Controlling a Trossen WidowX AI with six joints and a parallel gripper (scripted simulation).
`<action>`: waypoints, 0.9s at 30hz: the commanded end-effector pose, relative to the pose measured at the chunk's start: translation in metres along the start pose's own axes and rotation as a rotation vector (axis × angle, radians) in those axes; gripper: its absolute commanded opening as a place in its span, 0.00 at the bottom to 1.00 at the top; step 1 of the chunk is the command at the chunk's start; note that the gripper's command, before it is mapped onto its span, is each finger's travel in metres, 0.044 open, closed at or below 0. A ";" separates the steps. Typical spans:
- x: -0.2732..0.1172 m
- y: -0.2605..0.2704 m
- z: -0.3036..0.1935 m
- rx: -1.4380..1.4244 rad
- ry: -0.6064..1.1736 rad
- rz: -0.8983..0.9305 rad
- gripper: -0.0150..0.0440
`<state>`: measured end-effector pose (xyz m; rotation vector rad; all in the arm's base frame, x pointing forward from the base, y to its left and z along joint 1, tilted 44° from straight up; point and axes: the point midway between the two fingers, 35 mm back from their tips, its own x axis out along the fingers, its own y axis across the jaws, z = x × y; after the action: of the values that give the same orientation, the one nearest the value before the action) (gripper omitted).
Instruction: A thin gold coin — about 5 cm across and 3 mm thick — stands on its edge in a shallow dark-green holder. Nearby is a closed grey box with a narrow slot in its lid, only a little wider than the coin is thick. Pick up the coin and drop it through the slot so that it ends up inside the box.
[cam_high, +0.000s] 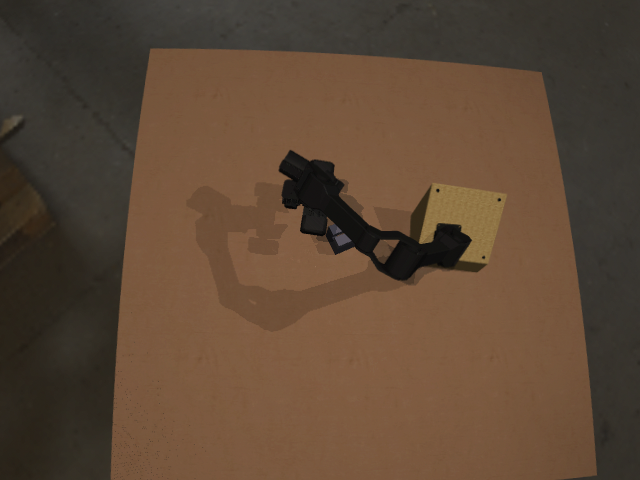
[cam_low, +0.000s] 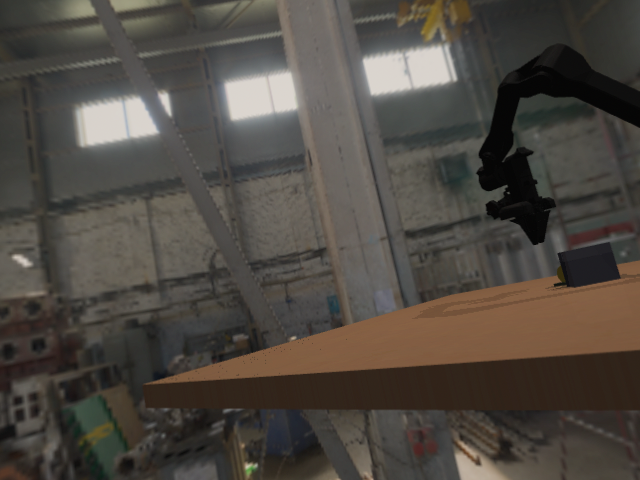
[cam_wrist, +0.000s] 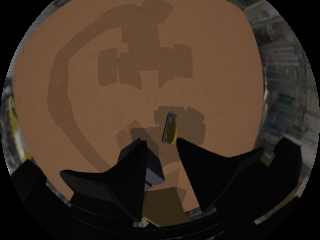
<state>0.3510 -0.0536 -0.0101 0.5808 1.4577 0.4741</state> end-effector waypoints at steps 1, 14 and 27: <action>-0.005 -0.033 -0.024 0.214 0.020 0.063 0.53; 0.029 -0.038 -0.032 0.240 0.022 0.072 0.53; 0.053 -0.035 -0.030 0.240 0.022 0.073 0.53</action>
<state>0.3243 -0.0512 -0.0695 0.8128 1.5210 0.3614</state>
